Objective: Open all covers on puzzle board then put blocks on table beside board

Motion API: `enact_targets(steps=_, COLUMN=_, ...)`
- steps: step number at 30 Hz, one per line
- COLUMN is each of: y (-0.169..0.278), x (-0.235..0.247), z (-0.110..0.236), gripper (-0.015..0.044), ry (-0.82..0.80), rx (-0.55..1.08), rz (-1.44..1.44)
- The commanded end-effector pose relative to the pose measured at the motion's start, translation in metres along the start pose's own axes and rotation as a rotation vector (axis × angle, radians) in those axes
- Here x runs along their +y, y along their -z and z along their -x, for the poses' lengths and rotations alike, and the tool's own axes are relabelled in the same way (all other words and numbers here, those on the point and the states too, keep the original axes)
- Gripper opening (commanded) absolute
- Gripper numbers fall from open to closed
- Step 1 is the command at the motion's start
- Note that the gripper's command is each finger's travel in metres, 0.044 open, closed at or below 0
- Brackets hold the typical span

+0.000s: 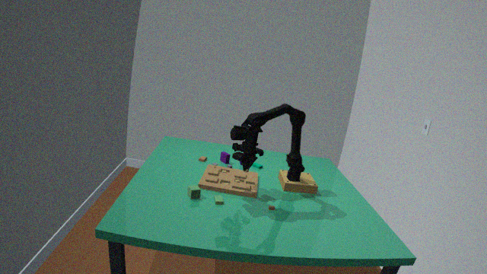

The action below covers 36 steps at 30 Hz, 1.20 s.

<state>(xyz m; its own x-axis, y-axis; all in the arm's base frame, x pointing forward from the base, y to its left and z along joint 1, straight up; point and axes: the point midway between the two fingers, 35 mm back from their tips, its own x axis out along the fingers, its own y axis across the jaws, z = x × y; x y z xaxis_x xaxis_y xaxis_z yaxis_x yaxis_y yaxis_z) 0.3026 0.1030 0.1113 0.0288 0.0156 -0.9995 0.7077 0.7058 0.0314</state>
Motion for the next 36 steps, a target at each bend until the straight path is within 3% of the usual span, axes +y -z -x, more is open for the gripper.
enact_targets(steps=1, y=0.004, x=0.012, z=0.001, gripper=0.0080, ry=0.000, rx=0.002, rz=-0.002)
enact_targets(steps=29, y=0.053, x=0.106, z=-0.005, gripper=0.0080, ry=-0.008, rx=0.008, rz=-0.002)
enact_targets(steps=36, y=0.057, x=0.111, z=-0.012, gripper=0.0080, ry=-0.009, rx=0.008, rz=-0.002)
